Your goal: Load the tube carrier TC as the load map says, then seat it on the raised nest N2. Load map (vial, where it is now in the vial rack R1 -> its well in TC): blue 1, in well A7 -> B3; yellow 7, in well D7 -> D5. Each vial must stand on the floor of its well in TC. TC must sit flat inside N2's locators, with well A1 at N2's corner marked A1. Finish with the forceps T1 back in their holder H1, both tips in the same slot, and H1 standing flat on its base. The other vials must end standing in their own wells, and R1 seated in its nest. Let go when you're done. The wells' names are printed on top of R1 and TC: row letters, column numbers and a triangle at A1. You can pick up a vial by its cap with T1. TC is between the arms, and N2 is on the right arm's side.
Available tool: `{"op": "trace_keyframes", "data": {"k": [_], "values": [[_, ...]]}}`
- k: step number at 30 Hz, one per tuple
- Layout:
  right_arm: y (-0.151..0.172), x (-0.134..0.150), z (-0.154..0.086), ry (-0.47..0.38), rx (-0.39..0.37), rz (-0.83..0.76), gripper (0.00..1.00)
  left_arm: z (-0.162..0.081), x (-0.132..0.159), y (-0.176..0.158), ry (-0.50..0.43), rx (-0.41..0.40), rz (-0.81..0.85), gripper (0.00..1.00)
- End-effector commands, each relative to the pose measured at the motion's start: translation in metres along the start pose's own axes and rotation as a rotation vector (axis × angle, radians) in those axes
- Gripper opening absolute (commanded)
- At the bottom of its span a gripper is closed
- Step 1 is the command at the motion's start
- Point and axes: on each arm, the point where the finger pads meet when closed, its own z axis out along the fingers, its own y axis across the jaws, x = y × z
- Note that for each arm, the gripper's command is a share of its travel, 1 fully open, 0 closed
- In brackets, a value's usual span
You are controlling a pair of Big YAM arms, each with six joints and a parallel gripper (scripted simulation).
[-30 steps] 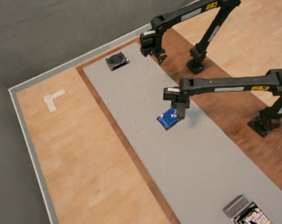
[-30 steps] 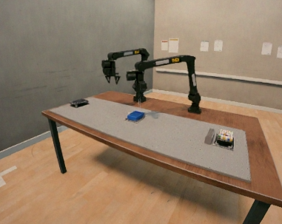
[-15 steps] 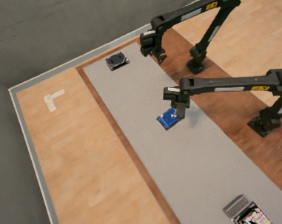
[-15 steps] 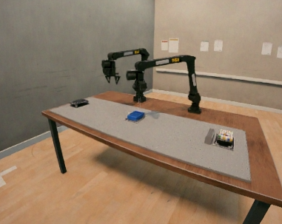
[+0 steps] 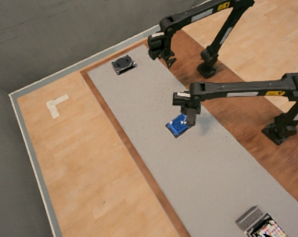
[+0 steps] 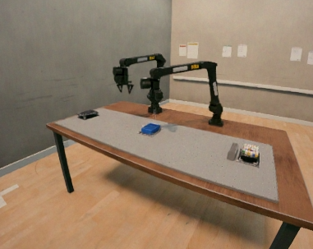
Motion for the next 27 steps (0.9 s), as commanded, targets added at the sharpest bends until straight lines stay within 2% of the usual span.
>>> {"op": "trace_keyframes", "data": {"k": [1,27], "values": [[-0.0013,-0.0085,-0.0121,-0.032,0.008,0.013,1.00,-0.0367,0.0033,-0.0149,-0.003,0.072,0.013,0.11],[-0.0013,-0.0085,-0.0121,-0.032,0.008,0.013,1.00,-0.0351,-0.0009,-0.0136,-0.003,0.069,0.011,0.11]]}}
